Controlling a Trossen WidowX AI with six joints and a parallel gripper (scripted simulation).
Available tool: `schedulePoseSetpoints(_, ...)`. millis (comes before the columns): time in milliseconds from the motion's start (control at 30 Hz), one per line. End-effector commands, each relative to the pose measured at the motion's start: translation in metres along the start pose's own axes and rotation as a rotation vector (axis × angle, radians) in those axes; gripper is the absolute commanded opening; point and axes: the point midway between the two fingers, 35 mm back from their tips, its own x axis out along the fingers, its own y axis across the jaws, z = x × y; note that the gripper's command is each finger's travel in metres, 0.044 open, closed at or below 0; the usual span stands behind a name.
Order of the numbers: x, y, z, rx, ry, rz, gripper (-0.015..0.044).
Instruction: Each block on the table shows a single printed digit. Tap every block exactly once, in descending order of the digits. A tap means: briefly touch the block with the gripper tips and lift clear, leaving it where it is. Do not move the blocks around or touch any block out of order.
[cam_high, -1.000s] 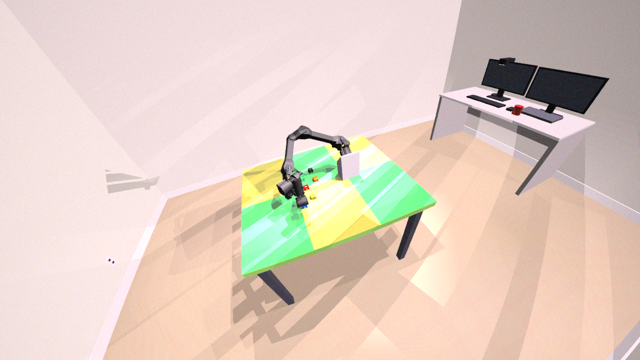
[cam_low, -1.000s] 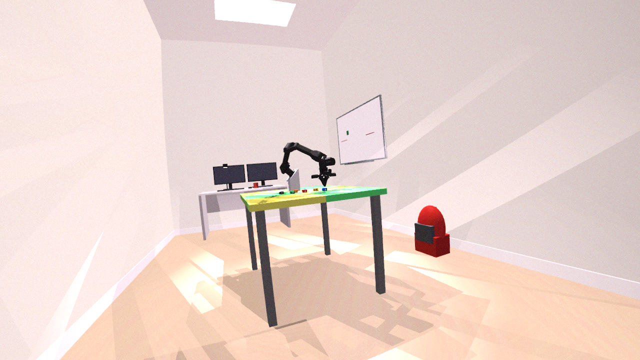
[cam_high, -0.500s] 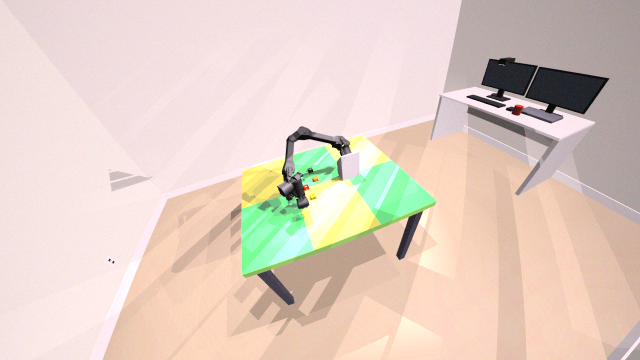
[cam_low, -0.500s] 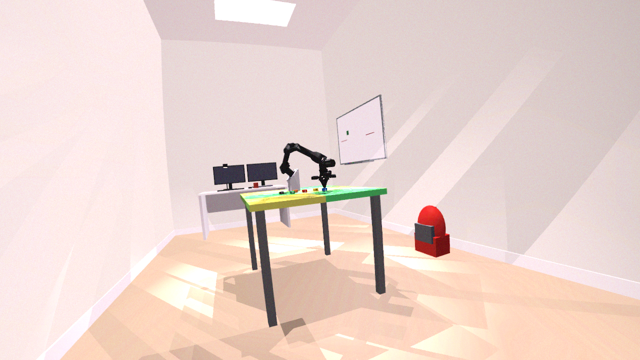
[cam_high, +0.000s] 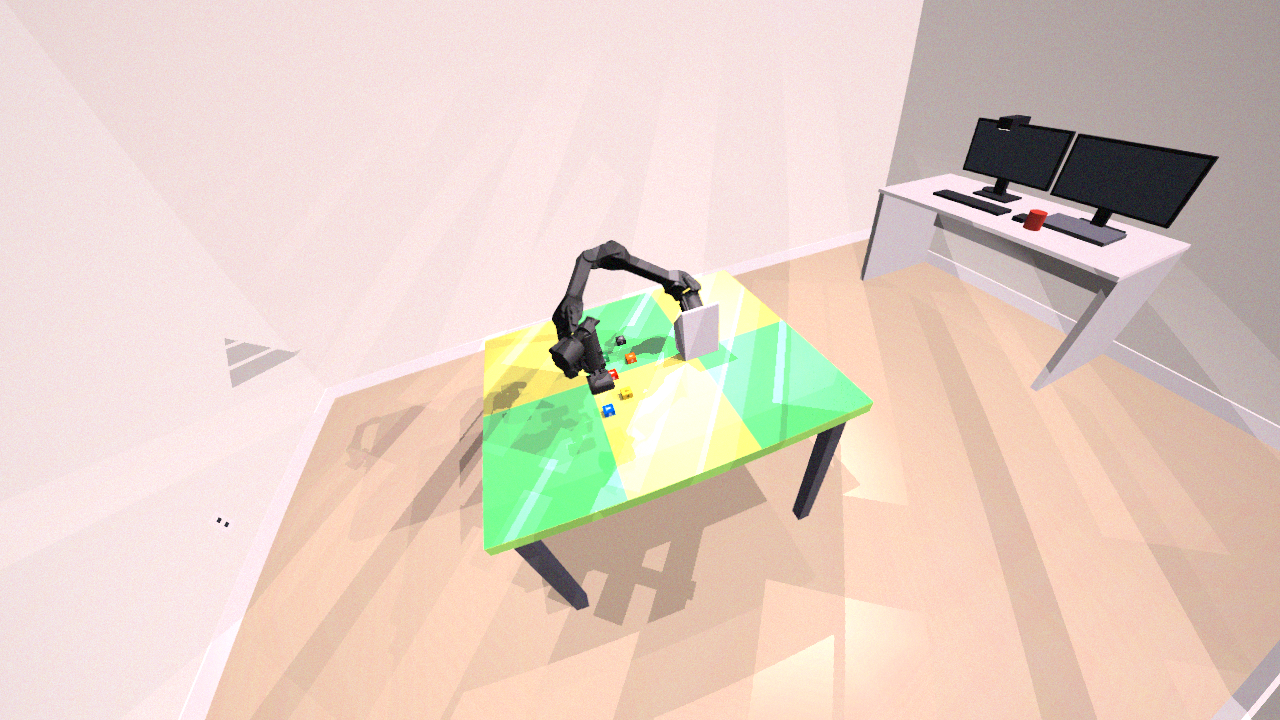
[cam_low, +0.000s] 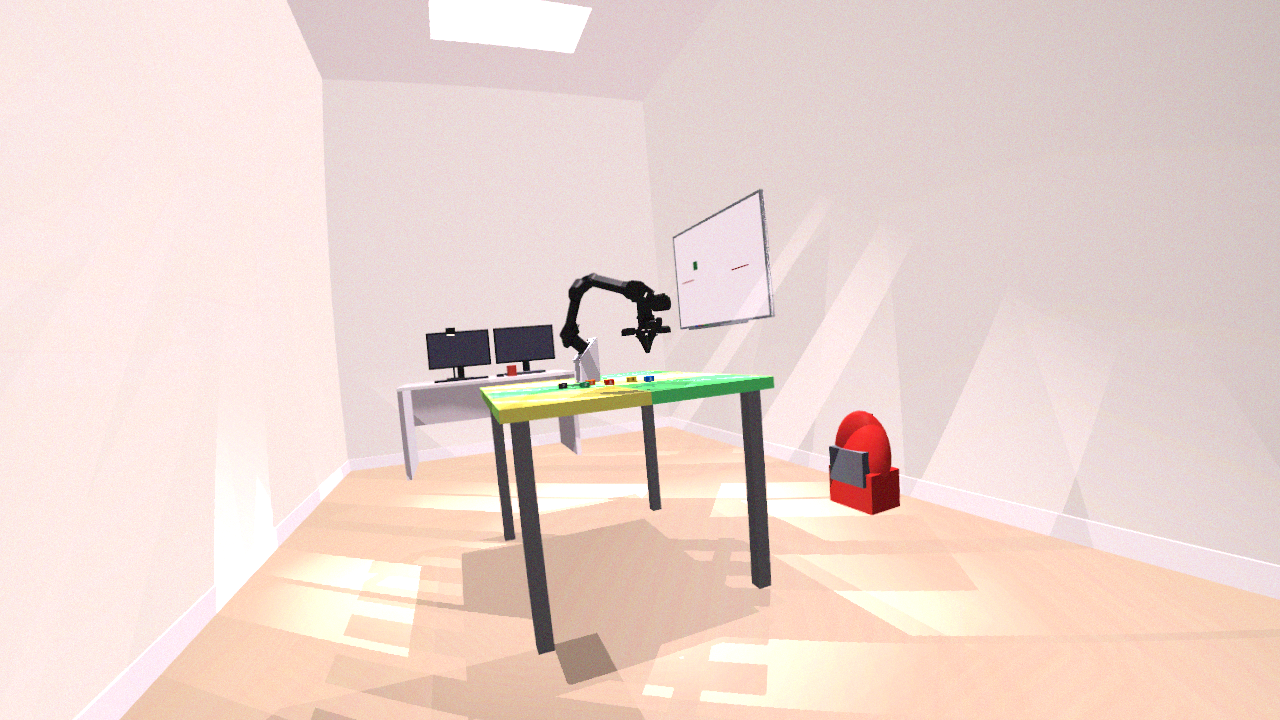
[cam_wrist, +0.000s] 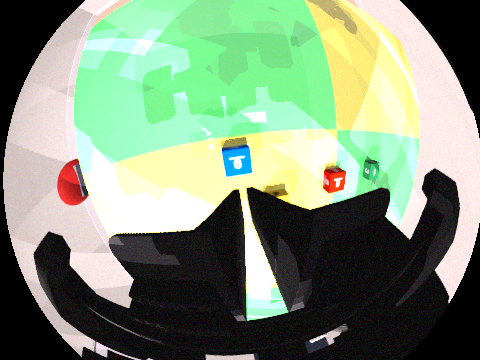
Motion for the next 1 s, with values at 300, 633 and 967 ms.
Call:
schedulePoseSetpoints(300, -0.029, -0.072, 0.006, 0.008, 0.001, 0.022, 0.0020)
schedulePoseSetpoints(633, -0.032, -0.215, -0.033, 0.003, 0.000, 0.027, 0.0020)
schedulePoseSetpoints(967, -0.018, -0.309, -0.122, 0.004, 0.008, -0.007, 0.0020)
